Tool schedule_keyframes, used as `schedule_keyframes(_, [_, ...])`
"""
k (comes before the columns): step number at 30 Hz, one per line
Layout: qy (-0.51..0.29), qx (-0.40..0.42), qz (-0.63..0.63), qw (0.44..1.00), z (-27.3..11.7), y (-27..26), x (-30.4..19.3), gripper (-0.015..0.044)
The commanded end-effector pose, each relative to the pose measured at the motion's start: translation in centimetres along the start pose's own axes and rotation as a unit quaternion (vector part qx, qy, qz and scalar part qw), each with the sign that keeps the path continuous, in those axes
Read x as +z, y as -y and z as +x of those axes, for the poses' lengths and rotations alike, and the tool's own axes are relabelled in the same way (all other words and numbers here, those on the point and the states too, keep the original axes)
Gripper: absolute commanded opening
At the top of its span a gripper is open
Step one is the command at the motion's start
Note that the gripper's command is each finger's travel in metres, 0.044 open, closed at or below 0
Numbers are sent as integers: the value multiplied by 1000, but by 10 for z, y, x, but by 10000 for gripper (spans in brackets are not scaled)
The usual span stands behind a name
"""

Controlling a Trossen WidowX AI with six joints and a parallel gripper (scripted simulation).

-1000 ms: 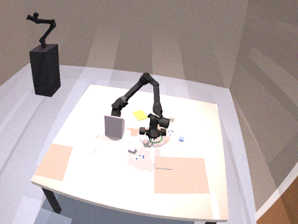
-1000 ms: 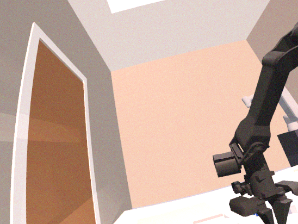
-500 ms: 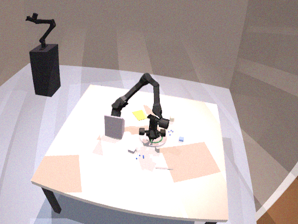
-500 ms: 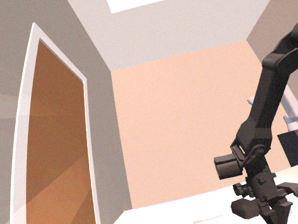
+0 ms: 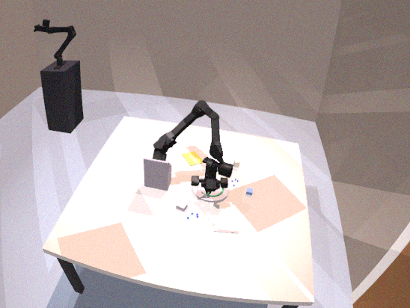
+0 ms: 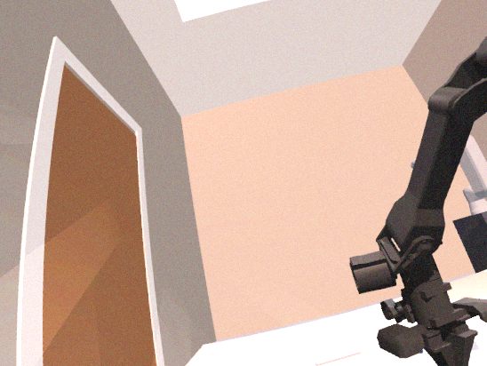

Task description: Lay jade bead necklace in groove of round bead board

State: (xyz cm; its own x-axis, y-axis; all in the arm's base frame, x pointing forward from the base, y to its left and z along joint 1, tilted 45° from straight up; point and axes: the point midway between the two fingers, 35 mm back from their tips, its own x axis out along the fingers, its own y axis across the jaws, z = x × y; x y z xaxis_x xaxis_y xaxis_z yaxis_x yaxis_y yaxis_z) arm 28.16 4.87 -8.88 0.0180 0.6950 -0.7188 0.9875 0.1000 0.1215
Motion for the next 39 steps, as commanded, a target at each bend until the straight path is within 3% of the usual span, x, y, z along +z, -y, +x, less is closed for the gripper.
schedule_keyframes(1, [0,0,0,1000,0,0,0,0])
schedule_keyframes(39, [-2,-2,5,1000,-6,13,7,0])
